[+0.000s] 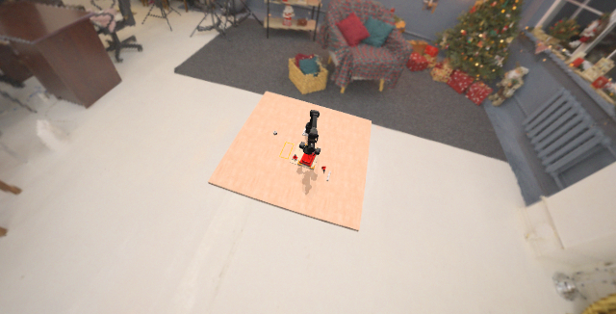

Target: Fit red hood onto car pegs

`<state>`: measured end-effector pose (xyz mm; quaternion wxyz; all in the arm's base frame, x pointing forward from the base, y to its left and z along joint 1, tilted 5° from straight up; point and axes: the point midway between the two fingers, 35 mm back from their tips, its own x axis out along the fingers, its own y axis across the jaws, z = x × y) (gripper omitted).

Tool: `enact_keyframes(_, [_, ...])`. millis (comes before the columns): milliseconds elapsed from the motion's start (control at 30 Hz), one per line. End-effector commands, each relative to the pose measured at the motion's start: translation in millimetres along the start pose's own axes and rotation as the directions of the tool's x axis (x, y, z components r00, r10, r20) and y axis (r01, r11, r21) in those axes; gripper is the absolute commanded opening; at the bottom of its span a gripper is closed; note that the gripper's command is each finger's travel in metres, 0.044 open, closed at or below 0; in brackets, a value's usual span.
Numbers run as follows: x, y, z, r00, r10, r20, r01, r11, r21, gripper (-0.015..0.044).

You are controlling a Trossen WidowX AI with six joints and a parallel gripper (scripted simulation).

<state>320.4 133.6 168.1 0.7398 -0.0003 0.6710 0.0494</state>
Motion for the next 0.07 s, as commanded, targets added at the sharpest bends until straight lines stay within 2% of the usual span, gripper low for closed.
enact_keyframes(0, [-0.1, -0.2, -0.3, 1.000, -0.001, -0.001, 0.001, 1.000, -0.004, 0.0440])
enact_keyframes(33, [-0.1, -0.2, -0.3, 1.000, -0.001, -0.001, 0.001, 1.000, -0.004, 0.0440])
